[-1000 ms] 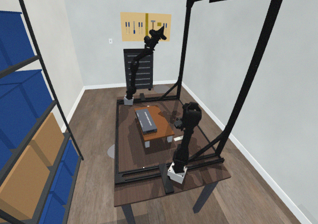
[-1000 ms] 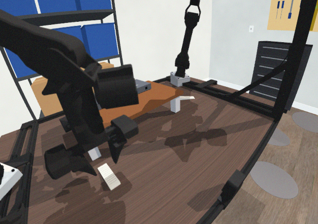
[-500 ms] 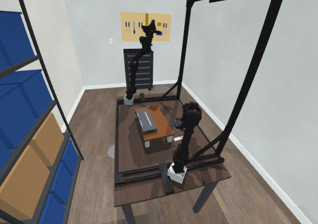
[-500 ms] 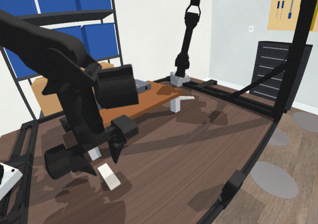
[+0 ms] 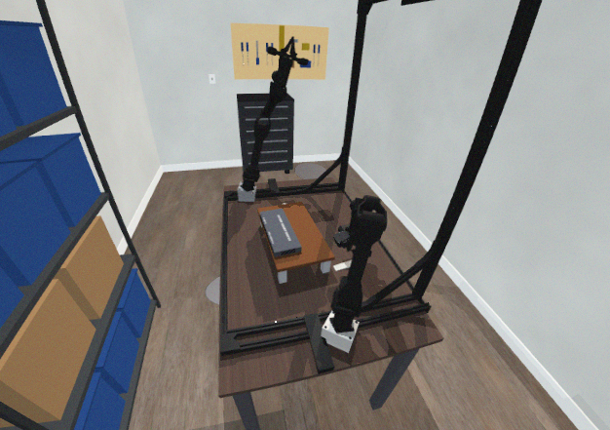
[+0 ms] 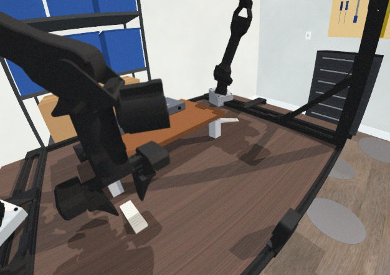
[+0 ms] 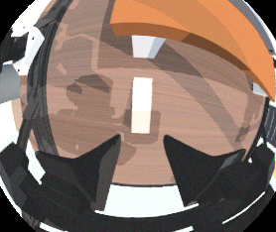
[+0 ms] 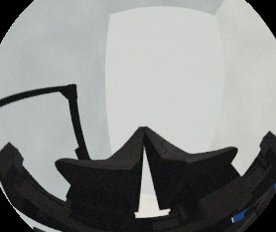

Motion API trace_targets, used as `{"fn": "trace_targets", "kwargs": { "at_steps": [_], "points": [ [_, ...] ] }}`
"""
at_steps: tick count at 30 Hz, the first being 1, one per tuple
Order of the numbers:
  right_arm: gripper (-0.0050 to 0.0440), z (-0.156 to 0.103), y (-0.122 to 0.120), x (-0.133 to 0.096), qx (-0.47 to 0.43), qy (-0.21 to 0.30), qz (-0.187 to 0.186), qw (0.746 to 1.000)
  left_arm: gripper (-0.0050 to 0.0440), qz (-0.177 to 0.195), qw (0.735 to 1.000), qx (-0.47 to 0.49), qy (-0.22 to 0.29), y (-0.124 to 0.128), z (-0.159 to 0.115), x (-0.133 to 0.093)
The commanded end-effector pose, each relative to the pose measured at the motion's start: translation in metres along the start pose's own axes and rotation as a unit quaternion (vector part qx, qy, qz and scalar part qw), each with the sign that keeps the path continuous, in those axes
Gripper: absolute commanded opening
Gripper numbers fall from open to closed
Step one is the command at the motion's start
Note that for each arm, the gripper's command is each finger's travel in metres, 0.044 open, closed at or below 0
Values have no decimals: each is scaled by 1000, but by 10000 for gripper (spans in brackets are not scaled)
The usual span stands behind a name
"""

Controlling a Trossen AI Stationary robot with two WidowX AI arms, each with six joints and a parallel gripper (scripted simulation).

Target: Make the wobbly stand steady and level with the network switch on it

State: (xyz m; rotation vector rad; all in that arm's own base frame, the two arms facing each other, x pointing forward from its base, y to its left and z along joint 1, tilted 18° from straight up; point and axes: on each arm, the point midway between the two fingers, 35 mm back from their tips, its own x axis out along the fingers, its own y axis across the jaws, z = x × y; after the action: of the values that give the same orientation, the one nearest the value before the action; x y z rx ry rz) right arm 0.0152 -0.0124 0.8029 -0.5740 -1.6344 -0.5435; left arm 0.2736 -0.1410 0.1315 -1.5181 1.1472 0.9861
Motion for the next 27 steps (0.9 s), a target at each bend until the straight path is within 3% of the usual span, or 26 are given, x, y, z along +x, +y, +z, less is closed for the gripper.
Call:
{"fn": "trace_targets", "kwargs": {
  "at_steps": [1, 4, 20, 27],
  "points": [
    [0, 0, -1, 1, -25, -4, 18, 1000, 242, 0, 1000, 0, 0, 0, 0, 0],
    [0, 0, -1, 0, -10, -1, 3, 1000, 242, 0, 1000, 0, 0, 0, 0, 0],
    [0, 0, -1, 1, -25, -4, 18, 1000, 242, 0, 1000, 0, 0, 0, 0, 0],
    [0, -122, -2, -36, -36, 203, 34, 978, 242, 0, 1000, 0, 0, 0, 0, 0]
  ]
}}
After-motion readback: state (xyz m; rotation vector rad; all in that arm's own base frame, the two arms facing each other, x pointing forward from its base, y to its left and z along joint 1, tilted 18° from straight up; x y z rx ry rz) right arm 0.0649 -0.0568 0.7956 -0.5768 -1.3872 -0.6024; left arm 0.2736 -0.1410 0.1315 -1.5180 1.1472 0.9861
